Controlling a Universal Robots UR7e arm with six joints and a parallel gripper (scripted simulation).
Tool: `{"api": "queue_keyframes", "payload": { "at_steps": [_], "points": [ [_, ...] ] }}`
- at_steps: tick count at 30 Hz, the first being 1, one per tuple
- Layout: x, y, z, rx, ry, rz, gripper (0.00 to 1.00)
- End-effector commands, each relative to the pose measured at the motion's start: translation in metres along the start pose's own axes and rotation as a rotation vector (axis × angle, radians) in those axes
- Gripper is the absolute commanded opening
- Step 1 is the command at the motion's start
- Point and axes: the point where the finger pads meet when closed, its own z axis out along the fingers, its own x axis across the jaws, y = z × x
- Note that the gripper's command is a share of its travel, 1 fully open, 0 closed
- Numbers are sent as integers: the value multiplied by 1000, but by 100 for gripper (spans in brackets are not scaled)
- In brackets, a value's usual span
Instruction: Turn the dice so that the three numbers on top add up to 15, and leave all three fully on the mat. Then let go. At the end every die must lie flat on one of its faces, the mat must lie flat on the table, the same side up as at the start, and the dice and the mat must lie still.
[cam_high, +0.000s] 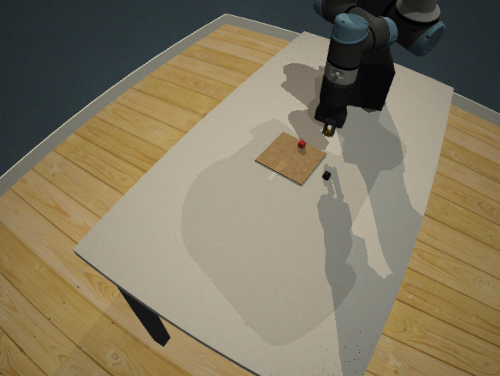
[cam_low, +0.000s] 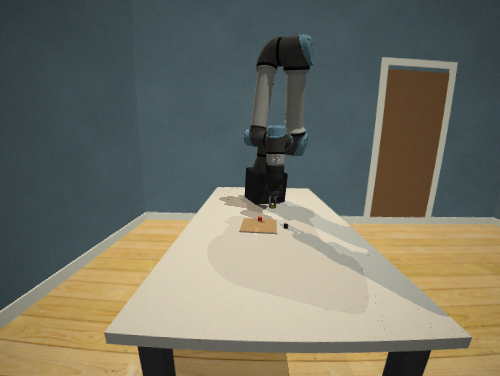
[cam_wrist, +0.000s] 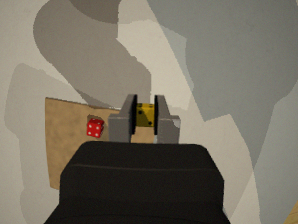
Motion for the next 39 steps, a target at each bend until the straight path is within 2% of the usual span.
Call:
{"api": "queue_keyframes", "payload": {
  "at_steps": [1,19,39],
  "points": [
    [1,-3,-18,12,7,1,34],
    [1,-3,-47,12,7,1,34],
    [1,-3,-51,12,7,1,34]
  ]
}}
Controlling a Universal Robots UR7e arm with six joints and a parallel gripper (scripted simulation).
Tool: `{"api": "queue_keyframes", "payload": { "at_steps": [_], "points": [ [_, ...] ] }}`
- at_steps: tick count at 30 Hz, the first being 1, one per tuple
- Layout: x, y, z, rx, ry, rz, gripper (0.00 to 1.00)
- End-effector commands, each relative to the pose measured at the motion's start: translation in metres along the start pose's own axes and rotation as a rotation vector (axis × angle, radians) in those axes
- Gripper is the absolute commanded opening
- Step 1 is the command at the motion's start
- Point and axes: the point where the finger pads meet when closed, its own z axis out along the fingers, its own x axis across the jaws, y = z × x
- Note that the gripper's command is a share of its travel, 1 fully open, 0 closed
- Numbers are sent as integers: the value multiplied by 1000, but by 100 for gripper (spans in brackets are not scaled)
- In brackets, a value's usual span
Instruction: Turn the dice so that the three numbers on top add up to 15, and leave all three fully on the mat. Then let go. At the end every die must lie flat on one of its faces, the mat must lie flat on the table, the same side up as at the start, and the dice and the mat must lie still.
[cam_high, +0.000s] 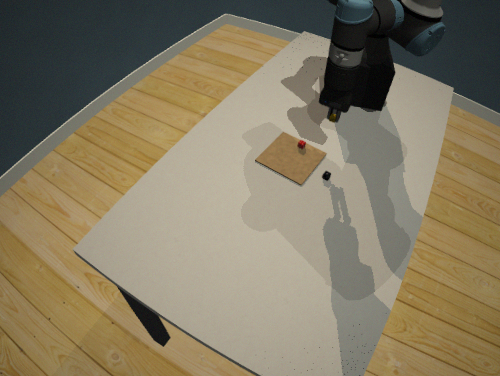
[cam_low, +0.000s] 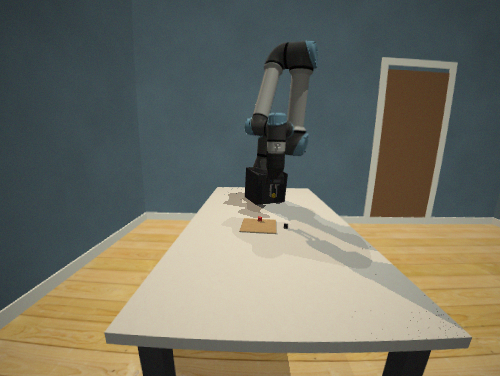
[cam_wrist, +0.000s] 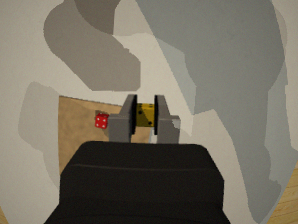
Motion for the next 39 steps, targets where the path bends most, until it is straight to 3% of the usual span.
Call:
{"api": "queue_keyframes", "payload": {
  "at_steps": [1,5,9,14,16,23,39],
  "points": [
    [-2,3,-2,-6,-2,1,34],
    [0,7,-2,-5,-2,1,34],
    [11,26,-4,-4,-2,1,34],
    [43,68,-5,-4,-3,1,34],
    [43,68,-5,-4,-3,1,34],
    [95,113,-3,-5,-2,1,34],
    [104,118,-3,-6,-2,1,34]
  ]
}}
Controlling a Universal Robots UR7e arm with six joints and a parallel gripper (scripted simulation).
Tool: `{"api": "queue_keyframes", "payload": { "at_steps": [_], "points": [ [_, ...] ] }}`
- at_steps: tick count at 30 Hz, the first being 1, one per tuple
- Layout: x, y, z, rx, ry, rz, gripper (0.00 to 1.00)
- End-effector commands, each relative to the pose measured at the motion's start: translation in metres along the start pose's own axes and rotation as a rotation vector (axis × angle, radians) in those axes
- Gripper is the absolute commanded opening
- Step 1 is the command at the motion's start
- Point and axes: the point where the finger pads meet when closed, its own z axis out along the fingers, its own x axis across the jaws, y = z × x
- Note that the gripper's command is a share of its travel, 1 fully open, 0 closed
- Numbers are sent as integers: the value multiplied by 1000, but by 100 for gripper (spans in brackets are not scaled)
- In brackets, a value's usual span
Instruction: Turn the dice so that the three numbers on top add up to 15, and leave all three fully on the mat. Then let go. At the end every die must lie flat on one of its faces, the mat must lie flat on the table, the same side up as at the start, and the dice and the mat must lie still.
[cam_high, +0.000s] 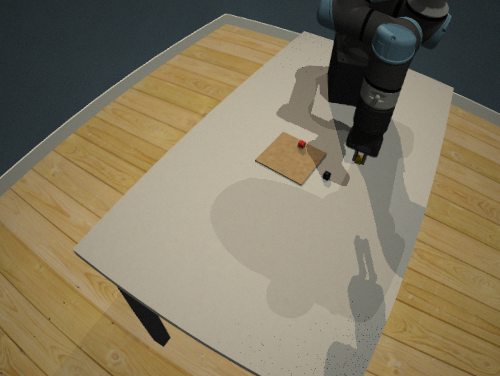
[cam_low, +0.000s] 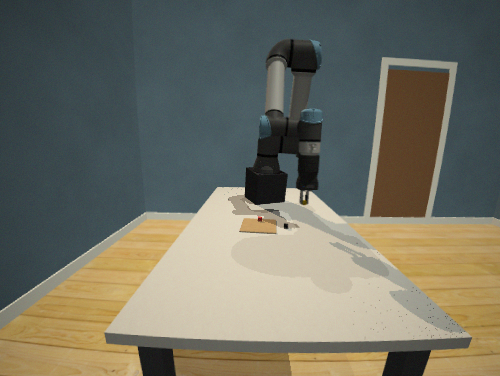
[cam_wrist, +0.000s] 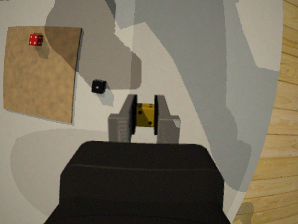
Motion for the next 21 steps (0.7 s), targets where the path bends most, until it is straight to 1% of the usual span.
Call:
{"api": "queue_keyframes", "payload": {
  "at_steps": [1,11,15,21],
  "points": [
    [1,2,0,0,-3,2,34],
    [1,2,9,0,-3,2,34],
    [1,3,22,0,-3,2,34],
    [1,3,49,0,-3,2,34]
  ]
}}
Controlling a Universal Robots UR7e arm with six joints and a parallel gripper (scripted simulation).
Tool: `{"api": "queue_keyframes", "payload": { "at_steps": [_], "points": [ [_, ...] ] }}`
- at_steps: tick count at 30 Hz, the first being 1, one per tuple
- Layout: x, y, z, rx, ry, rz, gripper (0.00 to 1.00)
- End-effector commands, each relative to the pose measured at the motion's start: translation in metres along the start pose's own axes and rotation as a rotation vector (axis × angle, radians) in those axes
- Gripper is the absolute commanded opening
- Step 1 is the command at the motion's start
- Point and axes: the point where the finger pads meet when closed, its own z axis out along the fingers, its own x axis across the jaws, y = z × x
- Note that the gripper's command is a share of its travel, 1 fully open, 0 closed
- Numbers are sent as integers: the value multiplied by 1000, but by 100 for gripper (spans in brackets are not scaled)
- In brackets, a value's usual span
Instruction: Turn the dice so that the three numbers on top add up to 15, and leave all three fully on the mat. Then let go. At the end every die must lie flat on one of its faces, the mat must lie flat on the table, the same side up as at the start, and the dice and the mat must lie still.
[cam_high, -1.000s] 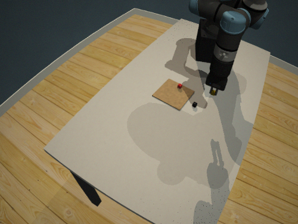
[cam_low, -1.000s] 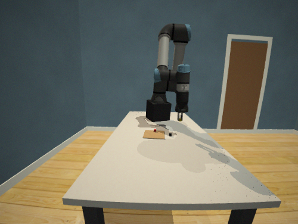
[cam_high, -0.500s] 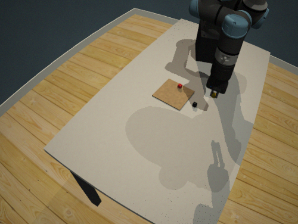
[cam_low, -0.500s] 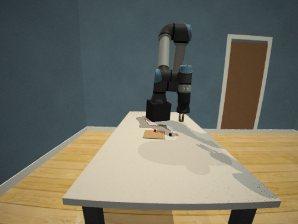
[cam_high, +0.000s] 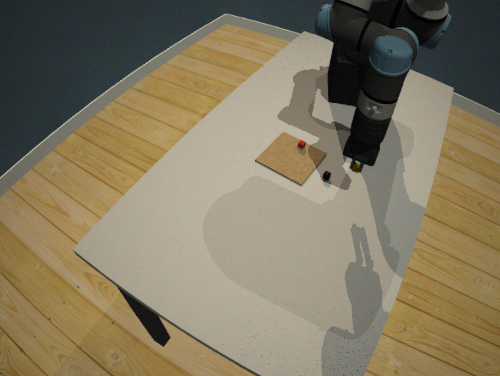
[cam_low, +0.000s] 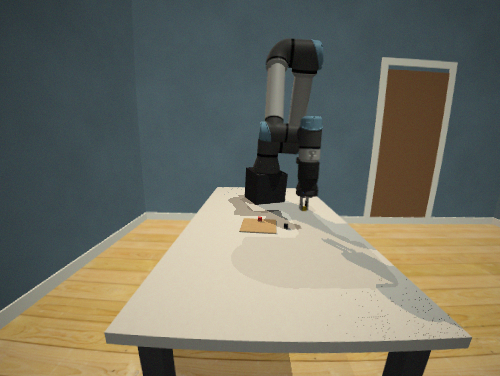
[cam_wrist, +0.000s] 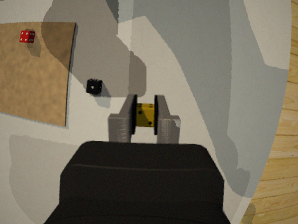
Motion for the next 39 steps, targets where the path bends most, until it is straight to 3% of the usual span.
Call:
{"api": "queue_keyframes", "payload": {
  "at_steps": [1,5,16,39],
  "points": [
    [1,-1,30,1,-1,-1,34],
    [1,-1,47,1,-1,-1,34],
    [1,-1,70,1,-1,-1,34],
    [1,-1,72,1,-1,-1,34]
  ]
}}
